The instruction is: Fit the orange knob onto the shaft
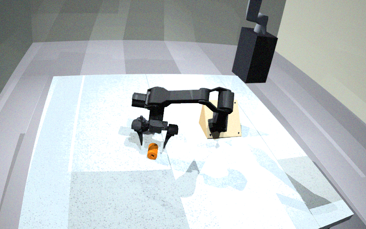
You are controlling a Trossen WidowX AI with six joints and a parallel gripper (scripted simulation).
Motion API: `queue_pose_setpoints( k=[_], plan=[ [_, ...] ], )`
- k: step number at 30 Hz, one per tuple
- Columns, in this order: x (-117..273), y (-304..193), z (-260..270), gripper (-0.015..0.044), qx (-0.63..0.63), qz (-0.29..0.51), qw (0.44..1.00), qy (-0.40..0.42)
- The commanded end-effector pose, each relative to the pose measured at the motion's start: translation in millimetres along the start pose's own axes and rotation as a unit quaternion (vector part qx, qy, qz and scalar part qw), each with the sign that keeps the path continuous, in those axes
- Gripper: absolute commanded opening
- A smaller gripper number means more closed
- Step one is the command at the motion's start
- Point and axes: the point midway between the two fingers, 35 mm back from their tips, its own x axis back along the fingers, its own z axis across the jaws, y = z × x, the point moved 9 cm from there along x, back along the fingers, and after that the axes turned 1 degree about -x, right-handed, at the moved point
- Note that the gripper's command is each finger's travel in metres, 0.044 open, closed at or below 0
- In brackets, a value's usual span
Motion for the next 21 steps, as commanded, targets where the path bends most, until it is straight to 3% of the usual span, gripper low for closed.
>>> queue_pose_setpoints(
  k=[1, 17, 21],
  plan=[
    [-7, -3, 1, 0.0440, -0.003, -0.003, 1.000, 0.001],
    [-28, -10, 2, 0.0440, -0.003, -0.004, 1.000, 0.002],
    [-28, -10, 2, 0.0335, -0.003, -0.004, 1.000, 0.002]
  ],
)
